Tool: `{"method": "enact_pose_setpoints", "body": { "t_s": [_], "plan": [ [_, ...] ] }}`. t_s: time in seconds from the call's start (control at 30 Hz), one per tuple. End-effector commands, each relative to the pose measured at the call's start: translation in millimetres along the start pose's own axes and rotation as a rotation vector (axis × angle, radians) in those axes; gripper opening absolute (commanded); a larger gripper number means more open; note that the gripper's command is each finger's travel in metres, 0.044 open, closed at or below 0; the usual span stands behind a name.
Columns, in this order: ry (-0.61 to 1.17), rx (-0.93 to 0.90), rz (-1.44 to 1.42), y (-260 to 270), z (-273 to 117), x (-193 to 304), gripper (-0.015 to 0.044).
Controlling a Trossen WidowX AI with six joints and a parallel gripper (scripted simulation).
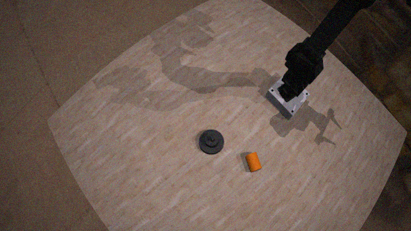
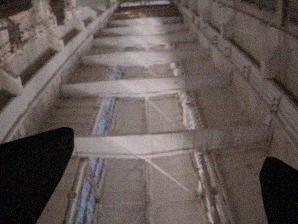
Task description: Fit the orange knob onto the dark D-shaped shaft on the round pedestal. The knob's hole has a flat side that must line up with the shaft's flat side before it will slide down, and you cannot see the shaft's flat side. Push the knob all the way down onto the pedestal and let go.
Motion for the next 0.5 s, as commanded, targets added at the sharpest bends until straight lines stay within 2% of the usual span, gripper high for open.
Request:
{"method": "enact_pose_setpoints", "body": {
  "t_s": [0.0, 0.2, 0.47],
  "plan": [
    [0.001, 0.011, -0.010, -2.9, 0.1, -0.3, 0.0426],
    [0.079, 0.358, -0.322, -93.3, -16.5, -8.3, 0.0440],
    [0.351, 0.790, -0.608, -182.8, -94.0, -12.8, 0.0440]
  ]
}}
Point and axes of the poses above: the point midway between the two fingers, 35 mm back from their tips, its own z axis out along the fingers, its own y axis across the jaws, x = y × z, the point moved 2 cm from there along -z, back along the fingers, and after that the axes turned 5 degrees about -z, right-handed, at the moved point
